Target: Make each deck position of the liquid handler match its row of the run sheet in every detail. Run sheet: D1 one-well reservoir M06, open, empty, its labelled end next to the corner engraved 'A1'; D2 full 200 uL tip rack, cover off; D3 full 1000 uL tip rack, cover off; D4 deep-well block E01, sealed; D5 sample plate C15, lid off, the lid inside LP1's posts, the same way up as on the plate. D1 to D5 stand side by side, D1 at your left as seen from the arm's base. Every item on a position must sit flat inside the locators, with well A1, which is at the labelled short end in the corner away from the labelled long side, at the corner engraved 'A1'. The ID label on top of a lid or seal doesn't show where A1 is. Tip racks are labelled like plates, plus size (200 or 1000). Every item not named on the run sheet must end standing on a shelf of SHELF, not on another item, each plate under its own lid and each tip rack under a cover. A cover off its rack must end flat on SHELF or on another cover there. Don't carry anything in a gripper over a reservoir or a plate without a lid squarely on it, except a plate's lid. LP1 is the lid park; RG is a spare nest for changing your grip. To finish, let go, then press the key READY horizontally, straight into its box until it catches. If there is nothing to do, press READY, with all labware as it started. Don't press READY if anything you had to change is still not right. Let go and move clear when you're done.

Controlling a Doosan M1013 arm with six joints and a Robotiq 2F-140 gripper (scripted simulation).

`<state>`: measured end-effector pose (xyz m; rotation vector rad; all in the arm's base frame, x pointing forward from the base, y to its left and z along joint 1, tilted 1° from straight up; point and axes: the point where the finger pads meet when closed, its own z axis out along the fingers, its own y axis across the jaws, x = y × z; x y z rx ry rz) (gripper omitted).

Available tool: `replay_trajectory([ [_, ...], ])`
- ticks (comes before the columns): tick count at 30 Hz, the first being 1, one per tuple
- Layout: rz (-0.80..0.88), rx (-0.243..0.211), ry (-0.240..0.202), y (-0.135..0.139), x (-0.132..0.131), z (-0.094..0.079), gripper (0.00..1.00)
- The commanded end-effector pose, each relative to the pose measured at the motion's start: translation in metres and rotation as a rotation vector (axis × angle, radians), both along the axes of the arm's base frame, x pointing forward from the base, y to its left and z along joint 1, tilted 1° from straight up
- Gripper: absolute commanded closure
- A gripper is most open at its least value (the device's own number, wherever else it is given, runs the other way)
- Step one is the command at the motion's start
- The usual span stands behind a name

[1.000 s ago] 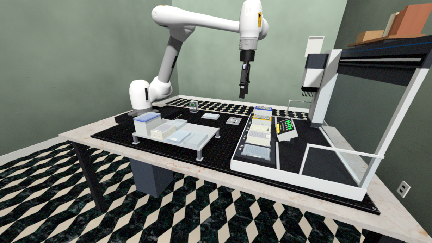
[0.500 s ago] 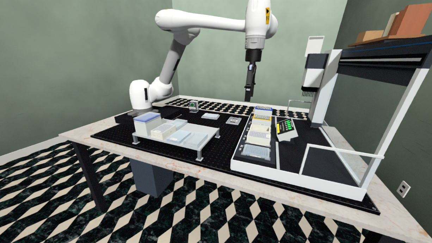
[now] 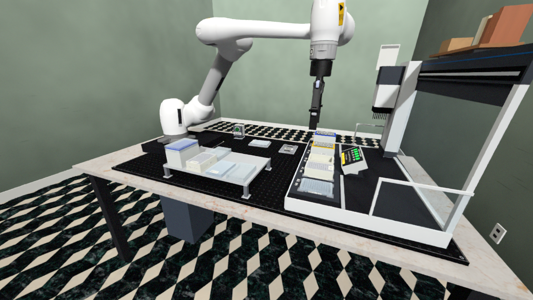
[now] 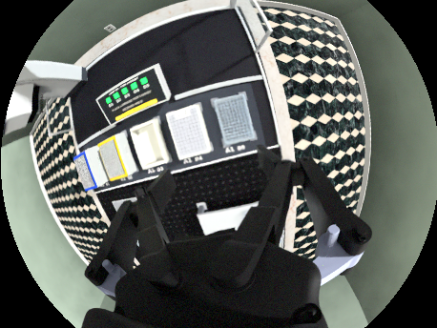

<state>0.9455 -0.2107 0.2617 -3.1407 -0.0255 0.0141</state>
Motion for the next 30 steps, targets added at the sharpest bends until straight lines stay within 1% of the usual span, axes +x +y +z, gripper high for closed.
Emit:
replay_trajectory([
  [1, 0.0, 0.0, -0.001, -0.014, 0.01, 0.002, 0.21],
  [3, 0.0, 0.0, -0.001, -0.014, 0.01, 0.002, 0.21],
  [14, 0.0, 0.0, -0.001, -0.06, 0.041, 0.001, 0.21],
  [20, 0.0, 0.0, -0.001, -0.061, 0.042, 0.001, 0.21],
  [30, 0.0, 0.0, -0.001, -0.061, 0.042, -0.032, 0.21],
])
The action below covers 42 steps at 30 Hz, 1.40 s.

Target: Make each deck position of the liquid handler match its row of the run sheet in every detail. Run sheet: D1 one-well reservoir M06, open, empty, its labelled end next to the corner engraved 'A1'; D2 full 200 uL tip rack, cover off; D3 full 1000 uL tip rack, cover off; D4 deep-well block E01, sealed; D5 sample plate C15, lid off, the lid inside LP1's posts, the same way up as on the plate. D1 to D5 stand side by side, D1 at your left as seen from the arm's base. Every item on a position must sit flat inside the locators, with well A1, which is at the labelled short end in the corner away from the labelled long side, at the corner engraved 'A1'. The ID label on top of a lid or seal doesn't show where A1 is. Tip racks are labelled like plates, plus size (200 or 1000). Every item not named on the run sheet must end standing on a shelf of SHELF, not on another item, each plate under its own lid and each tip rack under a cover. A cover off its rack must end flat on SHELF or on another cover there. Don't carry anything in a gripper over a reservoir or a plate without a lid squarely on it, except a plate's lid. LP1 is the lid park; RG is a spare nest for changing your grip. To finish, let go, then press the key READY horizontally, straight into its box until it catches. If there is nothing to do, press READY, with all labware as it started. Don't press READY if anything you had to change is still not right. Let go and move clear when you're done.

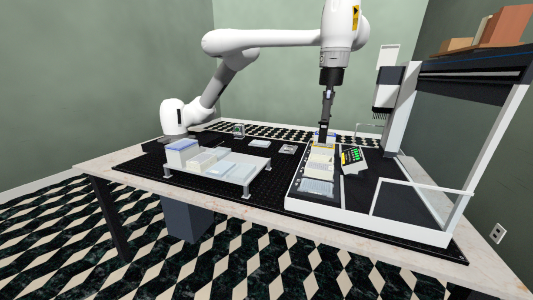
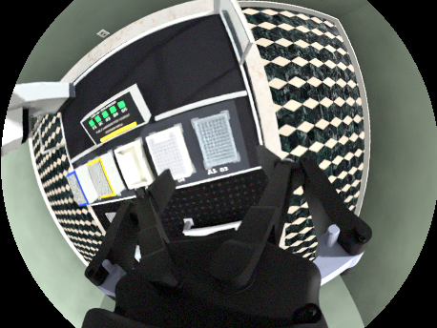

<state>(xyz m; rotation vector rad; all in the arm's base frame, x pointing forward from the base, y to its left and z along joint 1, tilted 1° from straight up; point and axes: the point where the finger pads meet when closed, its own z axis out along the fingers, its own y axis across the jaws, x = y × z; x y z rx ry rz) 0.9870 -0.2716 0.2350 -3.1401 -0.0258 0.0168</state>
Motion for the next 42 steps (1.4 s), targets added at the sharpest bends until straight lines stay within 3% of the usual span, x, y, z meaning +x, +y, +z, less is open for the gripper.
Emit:
replay_trajectory([
  [1, 0.0, 0.0, -0.003, 0.0, 0.0, -0.009, 0.21],
  [28, 0.0, 0.0, -0.003, 0.0, -0.001, -0.085, 0.21],
  [42, 0.0, 0.0, -0.003, 0.0, -0.001, -0.085, 0.21],
])
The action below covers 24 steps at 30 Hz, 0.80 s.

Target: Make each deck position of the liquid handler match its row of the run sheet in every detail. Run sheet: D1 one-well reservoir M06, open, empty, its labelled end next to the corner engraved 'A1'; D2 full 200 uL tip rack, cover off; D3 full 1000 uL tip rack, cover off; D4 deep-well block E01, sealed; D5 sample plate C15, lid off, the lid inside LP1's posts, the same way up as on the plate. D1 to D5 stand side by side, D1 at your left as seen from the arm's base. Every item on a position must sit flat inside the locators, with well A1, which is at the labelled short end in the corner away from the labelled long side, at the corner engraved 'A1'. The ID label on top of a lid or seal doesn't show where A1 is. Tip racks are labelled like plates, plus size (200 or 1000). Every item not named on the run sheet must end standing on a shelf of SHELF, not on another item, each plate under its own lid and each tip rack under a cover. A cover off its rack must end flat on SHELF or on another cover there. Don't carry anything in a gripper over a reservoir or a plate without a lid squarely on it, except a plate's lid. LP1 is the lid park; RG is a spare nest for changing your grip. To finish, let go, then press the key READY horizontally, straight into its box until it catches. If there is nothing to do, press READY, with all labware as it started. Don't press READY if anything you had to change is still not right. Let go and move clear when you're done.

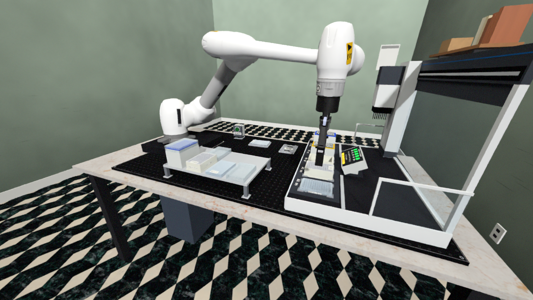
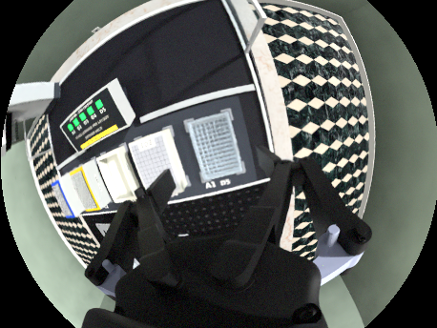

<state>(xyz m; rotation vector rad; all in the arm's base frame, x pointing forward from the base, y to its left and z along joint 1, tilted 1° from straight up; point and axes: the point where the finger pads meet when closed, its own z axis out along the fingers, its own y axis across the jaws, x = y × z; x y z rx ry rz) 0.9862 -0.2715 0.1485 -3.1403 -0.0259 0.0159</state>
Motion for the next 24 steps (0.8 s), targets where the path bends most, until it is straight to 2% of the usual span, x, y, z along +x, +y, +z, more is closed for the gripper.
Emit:
replay_trajectory([
  [1, 0.0, 0.0, -0.002, 0.0, 0.0, 0.002, 0.21],
  [20, 0.0, 0.0, -0.002, 0.0, 0.0, 0.002, 0.21],
  [24, 0.0, 0.0, -0.002, 0.02, 0.0, 0.002, 0.21],
])
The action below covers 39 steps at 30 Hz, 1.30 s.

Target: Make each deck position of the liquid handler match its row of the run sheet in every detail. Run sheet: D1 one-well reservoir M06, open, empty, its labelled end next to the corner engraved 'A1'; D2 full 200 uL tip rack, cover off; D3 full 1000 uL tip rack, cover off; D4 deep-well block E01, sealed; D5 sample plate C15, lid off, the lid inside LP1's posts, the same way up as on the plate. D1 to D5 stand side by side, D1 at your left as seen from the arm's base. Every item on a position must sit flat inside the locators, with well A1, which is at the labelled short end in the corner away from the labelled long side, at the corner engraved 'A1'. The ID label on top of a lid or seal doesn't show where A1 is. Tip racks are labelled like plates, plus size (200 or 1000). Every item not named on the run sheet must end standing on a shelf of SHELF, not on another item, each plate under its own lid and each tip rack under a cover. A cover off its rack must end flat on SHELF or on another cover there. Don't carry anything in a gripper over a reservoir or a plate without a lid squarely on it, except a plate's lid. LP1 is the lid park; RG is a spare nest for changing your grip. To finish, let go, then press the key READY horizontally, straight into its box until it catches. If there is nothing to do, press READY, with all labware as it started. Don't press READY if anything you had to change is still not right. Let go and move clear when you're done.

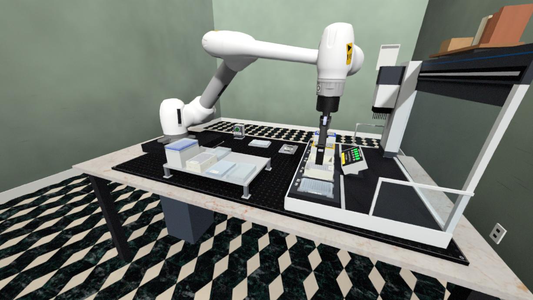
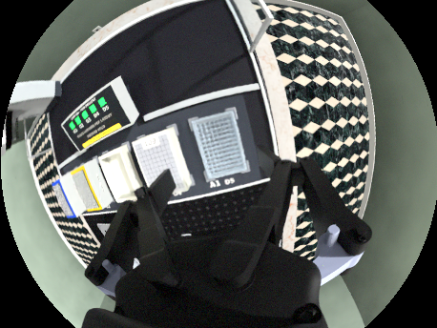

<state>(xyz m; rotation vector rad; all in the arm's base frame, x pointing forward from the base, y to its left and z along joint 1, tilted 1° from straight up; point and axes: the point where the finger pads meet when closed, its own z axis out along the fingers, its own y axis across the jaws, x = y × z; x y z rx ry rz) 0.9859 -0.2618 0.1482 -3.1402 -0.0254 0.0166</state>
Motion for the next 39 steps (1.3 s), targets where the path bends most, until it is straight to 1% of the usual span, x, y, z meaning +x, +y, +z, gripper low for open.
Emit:
replay_trajectory([
  [1, 0.0, 0.0, -0.003, 0.015, 0.0, 0.002, 0.21],
  [7, 0.0, 0.0, -0.003, 0.045, 0.0, 0.002, 0.21],
  [9, 0.0, 0.0, -0.003, 0.045, 0.0, 0.002, 0.21],
  [23, 0.0, 0.0, -0.002, 0.114, -0.001, 0.002, 0.21],
  [39, 0.0, 0.0, -0.002, 0.114, -0.001, 0.002, 0.21],
])
